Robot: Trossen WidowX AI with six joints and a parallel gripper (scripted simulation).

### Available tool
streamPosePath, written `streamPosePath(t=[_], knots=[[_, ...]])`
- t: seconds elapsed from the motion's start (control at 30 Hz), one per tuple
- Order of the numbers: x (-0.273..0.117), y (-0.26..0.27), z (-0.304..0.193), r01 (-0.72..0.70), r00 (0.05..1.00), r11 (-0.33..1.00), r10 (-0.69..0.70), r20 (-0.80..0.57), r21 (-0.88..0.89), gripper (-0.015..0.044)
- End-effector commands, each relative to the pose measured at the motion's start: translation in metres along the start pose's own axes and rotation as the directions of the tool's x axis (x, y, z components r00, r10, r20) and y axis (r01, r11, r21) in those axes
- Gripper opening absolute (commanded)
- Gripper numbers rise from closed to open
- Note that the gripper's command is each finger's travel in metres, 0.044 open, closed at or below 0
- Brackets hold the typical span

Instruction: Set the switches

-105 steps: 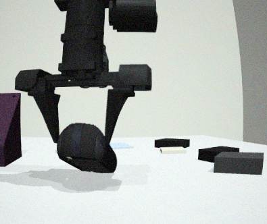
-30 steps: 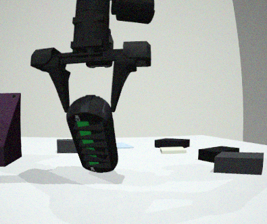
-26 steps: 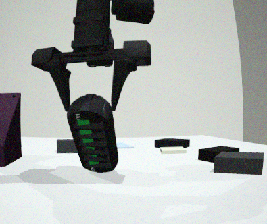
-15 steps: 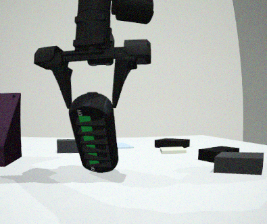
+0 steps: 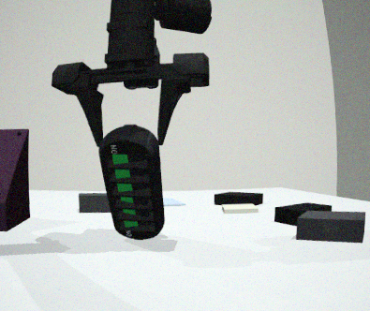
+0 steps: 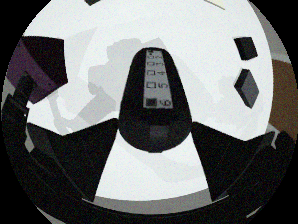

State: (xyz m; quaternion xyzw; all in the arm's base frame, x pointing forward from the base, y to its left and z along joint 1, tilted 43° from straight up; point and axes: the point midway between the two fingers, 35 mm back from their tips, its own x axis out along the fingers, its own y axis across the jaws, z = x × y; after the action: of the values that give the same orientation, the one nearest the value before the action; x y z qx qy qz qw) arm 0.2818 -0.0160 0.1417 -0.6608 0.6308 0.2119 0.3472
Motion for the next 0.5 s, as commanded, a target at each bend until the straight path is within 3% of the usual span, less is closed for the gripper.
streamPosePath(t=[0.0,0.47], knots=[[0.002,0.000,0.010,-0.012,1.000,1.000,0.012,0.012,-0.001,0.0338],[-0.001,0.000,0.021,-0.012,1.000,1.000,0.012,0.012,-0.001,0.0338]])
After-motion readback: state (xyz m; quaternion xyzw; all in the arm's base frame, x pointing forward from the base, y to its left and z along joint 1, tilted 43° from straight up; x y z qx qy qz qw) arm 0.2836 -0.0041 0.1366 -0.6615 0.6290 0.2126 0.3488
